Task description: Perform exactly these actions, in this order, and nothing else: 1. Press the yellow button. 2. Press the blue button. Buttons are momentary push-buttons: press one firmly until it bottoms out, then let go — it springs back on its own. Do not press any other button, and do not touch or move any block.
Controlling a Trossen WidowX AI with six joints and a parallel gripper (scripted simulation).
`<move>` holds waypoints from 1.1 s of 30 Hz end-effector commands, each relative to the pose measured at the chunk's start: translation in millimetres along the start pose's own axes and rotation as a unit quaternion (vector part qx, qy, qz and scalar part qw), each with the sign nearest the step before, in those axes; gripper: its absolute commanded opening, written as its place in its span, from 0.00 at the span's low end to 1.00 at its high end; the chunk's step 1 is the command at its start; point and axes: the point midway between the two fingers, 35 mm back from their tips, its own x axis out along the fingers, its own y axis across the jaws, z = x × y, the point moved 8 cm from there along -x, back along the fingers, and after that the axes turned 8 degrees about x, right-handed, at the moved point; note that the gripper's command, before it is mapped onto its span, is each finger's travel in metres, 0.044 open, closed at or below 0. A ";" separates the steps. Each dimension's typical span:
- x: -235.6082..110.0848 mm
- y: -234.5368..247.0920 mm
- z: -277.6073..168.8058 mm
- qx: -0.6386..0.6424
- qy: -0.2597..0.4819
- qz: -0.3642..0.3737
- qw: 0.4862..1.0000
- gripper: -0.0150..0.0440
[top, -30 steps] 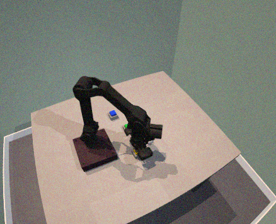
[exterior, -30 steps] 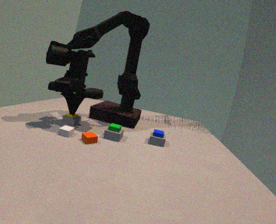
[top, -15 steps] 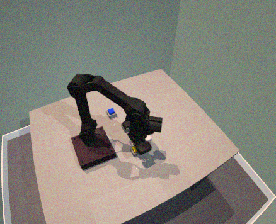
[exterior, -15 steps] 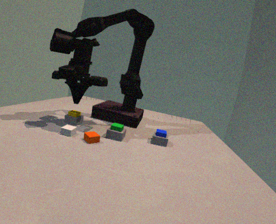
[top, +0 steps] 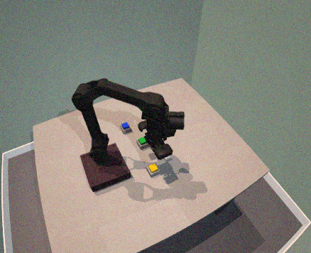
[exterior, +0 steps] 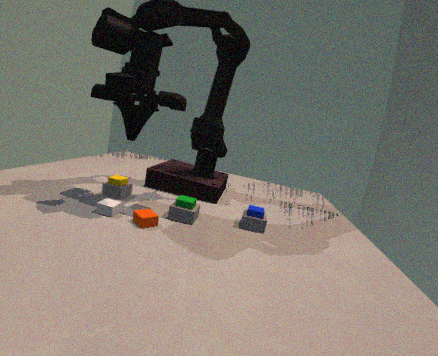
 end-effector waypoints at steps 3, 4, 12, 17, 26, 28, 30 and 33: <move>-1.0 65.3 9.5 -0.019 0.000 0.002 1.000 0.29; -1.0 77.4 9.5 -0.021 0.000 0.003 1.000 0.29; -1.4 165.0 -5.1 -0.018 0.001 0.006 1.000 0.29; -2.3 213.1 -27.5 -0.009 0.002 0.007 1.000 0.29; -4.1 261.9 -67.0 0.003 0.003 0.010 1.000 0.29; -1.5 262.2 -66.8 0.003 0.003 0.010 1.000 0.29; 19.3 263.8 -65.8 0.003 0.003 0.010 1.000 0.29; 55.2 263.4 -67.2 0.003 0.003 0.010 1.000 0.29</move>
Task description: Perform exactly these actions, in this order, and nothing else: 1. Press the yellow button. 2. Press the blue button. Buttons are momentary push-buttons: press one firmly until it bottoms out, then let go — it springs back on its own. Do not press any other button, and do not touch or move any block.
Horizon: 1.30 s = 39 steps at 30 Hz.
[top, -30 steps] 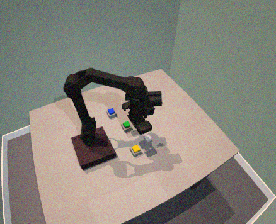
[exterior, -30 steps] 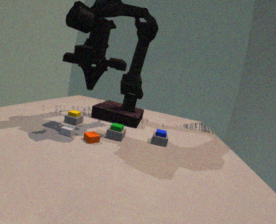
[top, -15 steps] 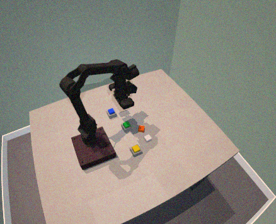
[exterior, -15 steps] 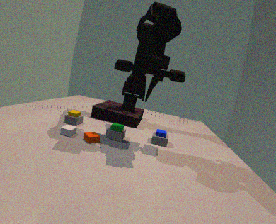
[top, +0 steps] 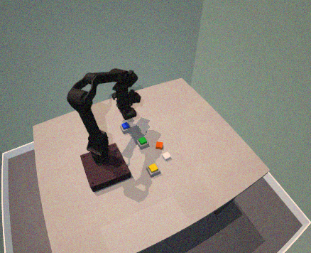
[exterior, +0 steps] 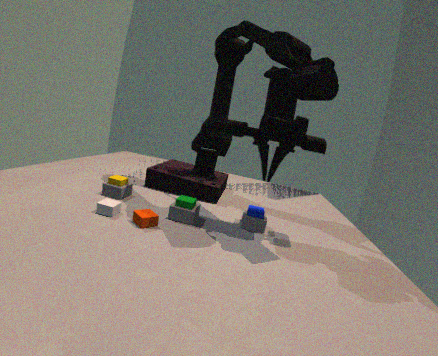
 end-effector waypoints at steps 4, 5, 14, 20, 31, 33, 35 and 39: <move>32.3 -3.3 -3.9 0.003 0.007 -0.011 1.000 0.29; 32.5 -3.3 -3.9 0.003 0.007 -0.011 1.000 0.29; 46.2 -3.2 -3.7 0.003 0.007 -0.011 1.000 0.29; 55.9 -3.6 -3.9 0.003 0.007 -0.011 1.000 0.29; 64.6 -4.1 -4.4 0.003 0.007 -0.011 1.000 0.29; 64.6 -4.1 -4.4 0.003 0.007 -0.011 1.000 0.29; 64.6 -4.1 -4.4 0.003 0.007 -0.011 1.000 0.29; 64.6 -4.1 -4.4 0.003 0.007 -0.011 1.000 0.29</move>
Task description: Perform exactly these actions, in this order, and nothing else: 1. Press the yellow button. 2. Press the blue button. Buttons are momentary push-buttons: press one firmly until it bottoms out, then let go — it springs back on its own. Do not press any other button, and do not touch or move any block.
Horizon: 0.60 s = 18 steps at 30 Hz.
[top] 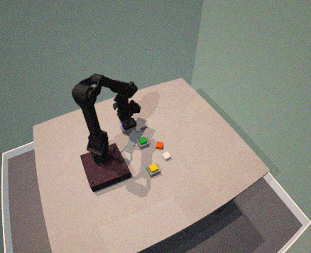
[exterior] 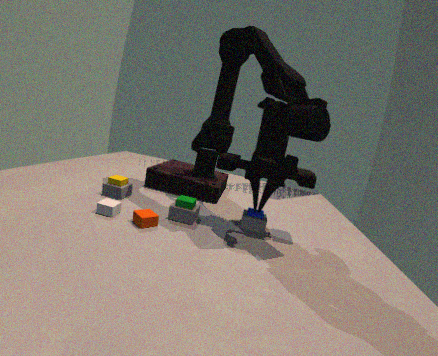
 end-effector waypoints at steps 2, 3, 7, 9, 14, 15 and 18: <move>0.6 -0.6 0.0 0.002 -0.001 -0.003 1.000 0.29; 0.6 -0.6 0.0 0.002 -0.001 -0.003 1.000 0.29; 0.6 -0.6 0.0 0.002 -0.001 -0.003 1.000 0.29; -10.0 0.2 0.3 0.001 0.000 -0.001 1.000 0.29; -31.8 -0.3 0.0 0.002 -0.001 -0.003 1.000 0.29; -32.8 0.6 0.8 0.002 -0.001 -0.003 1.000 0.33; -47.5 13.8 11.8 0.002 -0.002 -0.003 1.000 0.47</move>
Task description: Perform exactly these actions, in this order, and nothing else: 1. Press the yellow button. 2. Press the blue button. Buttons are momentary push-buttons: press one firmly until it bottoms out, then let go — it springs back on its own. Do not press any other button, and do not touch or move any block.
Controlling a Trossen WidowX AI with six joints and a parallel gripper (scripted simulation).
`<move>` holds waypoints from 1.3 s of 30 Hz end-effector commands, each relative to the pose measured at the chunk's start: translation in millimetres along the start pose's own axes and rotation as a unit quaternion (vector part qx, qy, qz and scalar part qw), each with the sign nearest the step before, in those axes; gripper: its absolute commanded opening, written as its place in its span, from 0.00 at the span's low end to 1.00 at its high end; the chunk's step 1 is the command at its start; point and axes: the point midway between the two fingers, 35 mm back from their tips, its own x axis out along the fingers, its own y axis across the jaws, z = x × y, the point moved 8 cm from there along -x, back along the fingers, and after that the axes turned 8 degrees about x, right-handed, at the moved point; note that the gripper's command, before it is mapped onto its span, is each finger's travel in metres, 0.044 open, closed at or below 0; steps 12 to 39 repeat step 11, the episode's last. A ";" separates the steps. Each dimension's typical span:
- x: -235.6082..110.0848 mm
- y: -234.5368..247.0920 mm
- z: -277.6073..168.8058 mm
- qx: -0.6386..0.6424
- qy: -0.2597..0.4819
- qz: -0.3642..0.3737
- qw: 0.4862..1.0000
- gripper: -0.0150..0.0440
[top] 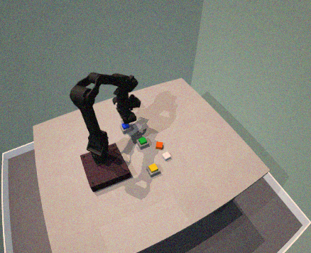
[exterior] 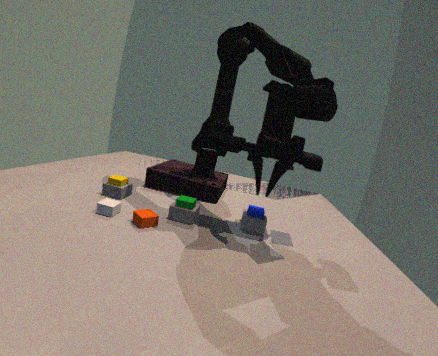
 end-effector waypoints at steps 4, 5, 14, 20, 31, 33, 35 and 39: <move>-38.5 31.7 26.4 0.001 -0.006 0.001 1.000 0.64; -44.8 36.8 30.4 0.001 -0.006 0.002 1.000 0.69; -59.6 48.7 39.6 0.001 -0.006 0.002 1.000 0.91; -59.6 48.7 39.6 0.001 -0.006 0.002 1.000 0.91; -59.6 48.7 39.6 0.001 -0.006 0.002 1.000 0.91; -59.6 48.7 39.6 0.001 -0.006 0.002 1.000 0.91; -59.6 48.7 39.6 0.001 -0.006 0.002 1.000 0.91; -59.6 48.7 39.6 0.001 -0.006 0.002 1.000 0.91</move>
